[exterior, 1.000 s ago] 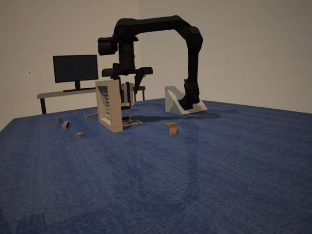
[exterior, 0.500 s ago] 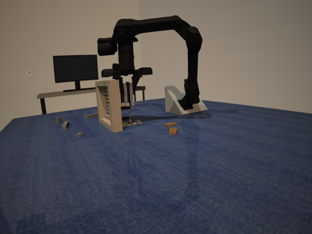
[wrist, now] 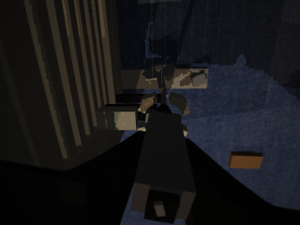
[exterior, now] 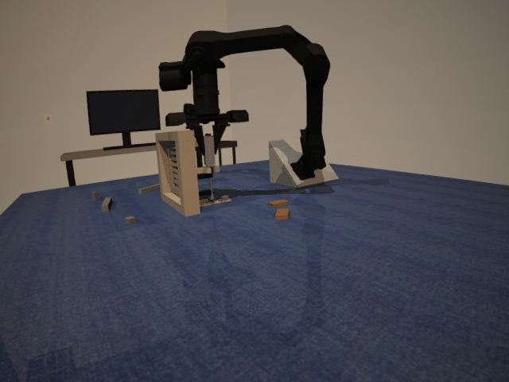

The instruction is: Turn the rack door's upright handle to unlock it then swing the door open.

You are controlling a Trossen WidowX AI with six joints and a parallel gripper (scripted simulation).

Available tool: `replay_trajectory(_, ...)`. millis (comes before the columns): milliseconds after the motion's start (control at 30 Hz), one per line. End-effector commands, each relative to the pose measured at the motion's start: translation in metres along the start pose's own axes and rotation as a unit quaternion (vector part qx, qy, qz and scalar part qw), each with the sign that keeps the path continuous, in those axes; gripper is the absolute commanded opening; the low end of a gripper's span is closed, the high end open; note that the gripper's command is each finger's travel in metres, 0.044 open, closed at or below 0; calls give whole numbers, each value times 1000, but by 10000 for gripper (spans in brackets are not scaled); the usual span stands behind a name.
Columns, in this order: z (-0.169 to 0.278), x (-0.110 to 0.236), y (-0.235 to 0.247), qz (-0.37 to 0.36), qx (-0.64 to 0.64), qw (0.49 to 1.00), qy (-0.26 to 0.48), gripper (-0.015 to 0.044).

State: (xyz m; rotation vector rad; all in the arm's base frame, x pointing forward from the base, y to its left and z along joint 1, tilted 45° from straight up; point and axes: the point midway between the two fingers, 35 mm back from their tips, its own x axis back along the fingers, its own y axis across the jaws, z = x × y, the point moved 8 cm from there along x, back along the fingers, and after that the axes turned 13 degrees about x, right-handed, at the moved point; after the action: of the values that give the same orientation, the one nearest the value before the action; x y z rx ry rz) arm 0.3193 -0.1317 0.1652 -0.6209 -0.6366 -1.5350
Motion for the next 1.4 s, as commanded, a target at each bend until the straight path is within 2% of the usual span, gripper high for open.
replay_trajectory(0, 0, 0, 0, 0, -1, 1000, 0, 40)
replay_trajectory(133, 0, 0, 0, 0, -1, 1000, 0, 14)
replay_trajectory(267, 0, 0, 0, 0, 5, 1000, 0, 14)
replay_trajectory(1367, -19, 0, -35, 1, 302, 953, -1, 14)
